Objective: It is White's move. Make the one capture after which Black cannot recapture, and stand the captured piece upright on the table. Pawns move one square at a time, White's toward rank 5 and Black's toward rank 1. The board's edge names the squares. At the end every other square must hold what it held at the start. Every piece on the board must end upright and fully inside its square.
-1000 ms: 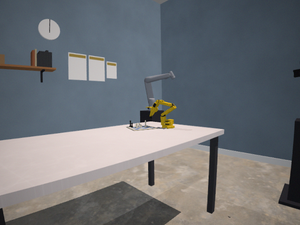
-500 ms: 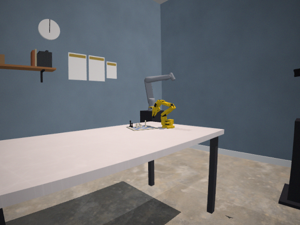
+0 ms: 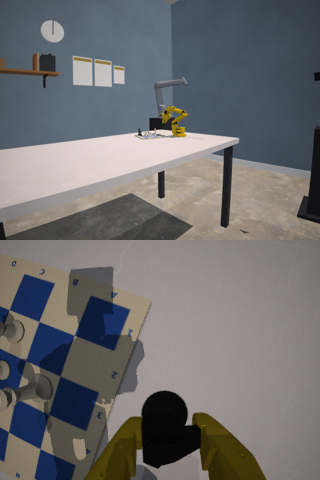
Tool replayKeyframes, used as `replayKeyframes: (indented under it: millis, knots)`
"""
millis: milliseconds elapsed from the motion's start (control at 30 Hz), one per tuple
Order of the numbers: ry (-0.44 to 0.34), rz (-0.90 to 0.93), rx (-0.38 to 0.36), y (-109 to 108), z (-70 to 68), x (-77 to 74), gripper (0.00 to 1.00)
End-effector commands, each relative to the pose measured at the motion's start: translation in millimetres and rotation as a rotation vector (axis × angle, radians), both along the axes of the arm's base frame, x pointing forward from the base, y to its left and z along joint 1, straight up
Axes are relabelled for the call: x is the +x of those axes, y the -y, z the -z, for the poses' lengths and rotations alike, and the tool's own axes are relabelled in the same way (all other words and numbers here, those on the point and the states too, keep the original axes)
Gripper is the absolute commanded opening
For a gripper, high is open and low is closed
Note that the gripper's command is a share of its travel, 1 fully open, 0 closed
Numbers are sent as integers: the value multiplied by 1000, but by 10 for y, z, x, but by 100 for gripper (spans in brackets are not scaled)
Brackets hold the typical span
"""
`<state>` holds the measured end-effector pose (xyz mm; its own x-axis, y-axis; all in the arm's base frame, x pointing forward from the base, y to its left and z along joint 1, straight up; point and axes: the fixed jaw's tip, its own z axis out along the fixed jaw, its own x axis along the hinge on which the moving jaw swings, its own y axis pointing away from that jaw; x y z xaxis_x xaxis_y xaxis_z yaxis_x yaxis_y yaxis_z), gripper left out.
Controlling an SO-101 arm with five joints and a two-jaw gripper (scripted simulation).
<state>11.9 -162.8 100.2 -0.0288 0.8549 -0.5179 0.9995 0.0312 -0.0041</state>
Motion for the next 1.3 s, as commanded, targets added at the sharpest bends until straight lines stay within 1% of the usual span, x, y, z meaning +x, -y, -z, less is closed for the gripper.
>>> replayKeyframes:
  millis: [0,167,567,900,1067,1267]
  knots:
    - [-4,-20,3,-13,27,21,0]
    - [-4,-36,3,-28,41,46,0]
    - [-4,-37,3,-29,47,47,0]
    - [-4,-37,3,-28,105,48,0]
    - [-4,-37,3,-27,183,48,0]
    - [-4,-37,3,-24,309,48,0]
